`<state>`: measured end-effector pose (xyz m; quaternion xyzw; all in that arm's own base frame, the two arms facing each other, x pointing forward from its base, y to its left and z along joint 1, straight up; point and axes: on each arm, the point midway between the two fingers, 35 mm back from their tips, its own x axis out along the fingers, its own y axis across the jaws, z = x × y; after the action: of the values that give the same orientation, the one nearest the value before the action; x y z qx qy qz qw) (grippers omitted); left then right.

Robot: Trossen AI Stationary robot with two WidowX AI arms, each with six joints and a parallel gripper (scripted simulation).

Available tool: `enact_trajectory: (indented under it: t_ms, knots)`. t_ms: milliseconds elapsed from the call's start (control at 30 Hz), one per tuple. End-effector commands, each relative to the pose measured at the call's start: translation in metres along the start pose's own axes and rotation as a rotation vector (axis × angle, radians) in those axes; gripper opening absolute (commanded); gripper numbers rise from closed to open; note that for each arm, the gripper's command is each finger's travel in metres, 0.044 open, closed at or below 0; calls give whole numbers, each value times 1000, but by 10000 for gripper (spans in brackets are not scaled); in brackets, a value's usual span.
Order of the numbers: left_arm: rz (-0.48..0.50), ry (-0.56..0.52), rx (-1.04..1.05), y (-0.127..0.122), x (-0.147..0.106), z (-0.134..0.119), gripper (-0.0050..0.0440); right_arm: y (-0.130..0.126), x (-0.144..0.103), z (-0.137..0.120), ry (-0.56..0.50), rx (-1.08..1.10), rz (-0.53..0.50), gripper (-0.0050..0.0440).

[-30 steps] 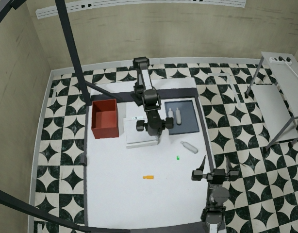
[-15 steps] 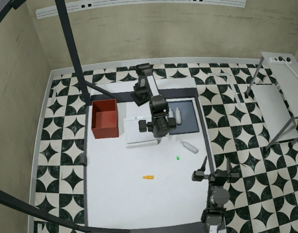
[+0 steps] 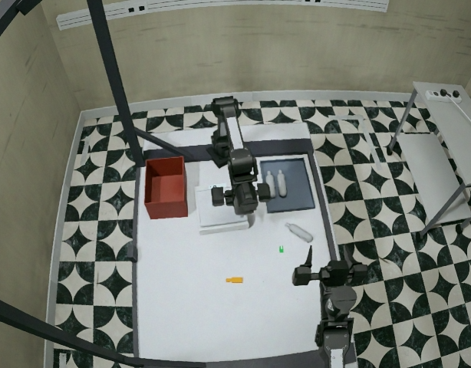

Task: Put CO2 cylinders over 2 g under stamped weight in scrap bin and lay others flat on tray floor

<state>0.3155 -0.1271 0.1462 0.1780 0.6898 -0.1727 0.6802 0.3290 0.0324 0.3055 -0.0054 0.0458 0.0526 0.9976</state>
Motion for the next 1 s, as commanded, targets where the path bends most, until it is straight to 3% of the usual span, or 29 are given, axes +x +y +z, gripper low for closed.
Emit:
enact_trajectory:
  t_ms: [0,167,333,600,967]
  knots:
    - [3,-49,-2,-14,-10,-7,-50,18,10,5,56,-10,54,440]
    - [1,-47,-2,-45,0,-26,-50,72,26,-19,275,-50,209,440]
    - [0,-46,-1,-64,6,-37,-50,103,27,-37,410,-86,292,440]
    - [0,-43,-2,-67,9,-39,-50,109,27,-41,437,-95,305,440]
    - [2,-23,-2,-67,33,-38,-50,107,25,-44,439,-92,300,440]
